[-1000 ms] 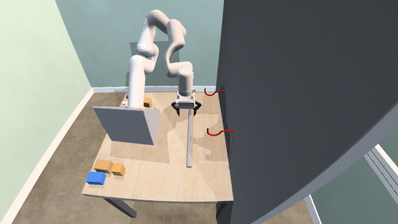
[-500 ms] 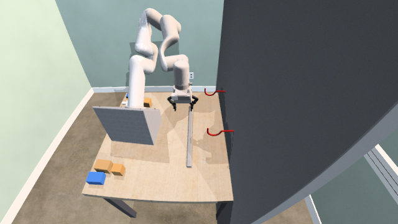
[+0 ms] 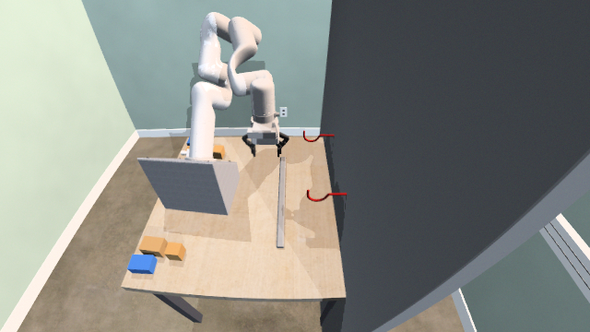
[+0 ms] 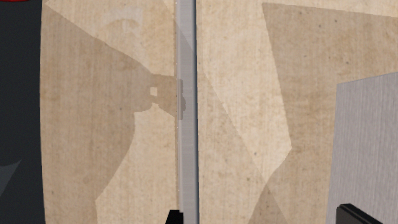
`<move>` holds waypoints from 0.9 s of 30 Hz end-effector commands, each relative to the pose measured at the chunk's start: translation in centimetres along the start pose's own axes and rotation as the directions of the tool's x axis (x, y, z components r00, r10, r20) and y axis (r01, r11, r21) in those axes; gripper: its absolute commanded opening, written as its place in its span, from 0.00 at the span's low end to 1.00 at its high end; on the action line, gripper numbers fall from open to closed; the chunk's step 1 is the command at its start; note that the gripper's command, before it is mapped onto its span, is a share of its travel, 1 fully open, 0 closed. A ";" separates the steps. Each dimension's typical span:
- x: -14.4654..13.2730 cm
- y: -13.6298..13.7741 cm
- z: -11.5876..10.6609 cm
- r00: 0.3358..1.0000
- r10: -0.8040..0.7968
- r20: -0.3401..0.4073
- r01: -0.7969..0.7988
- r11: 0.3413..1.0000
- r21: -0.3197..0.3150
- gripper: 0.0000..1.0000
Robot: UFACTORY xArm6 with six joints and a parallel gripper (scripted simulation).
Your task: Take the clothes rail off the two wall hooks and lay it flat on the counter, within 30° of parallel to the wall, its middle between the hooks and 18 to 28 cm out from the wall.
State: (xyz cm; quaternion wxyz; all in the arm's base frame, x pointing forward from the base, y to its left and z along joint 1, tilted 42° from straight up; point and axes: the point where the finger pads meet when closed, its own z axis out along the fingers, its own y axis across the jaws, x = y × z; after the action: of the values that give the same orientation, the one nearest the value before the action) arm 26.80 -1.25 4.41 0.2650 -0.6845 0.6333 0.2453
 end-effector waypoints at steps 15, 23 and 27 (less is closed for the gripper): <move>0.0 2.2 -5.2 1.000 -0.001 -0.001 0.001 1.000 0.002 1.00; 0.0 3.0 -7.0 1.000 -0.001 -0.002 0.001 1.000 0.002 1.00; 0.0 3.6 -8.2 1.000 -0.001 -0.002 0.001 1.000 0.002 1.00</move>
State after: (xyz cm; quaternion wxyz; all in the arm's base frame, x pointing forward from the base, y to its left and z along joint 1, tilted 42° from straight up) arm 23.58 -6.19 9.50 0.2651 -0.6844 0.6331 0.2458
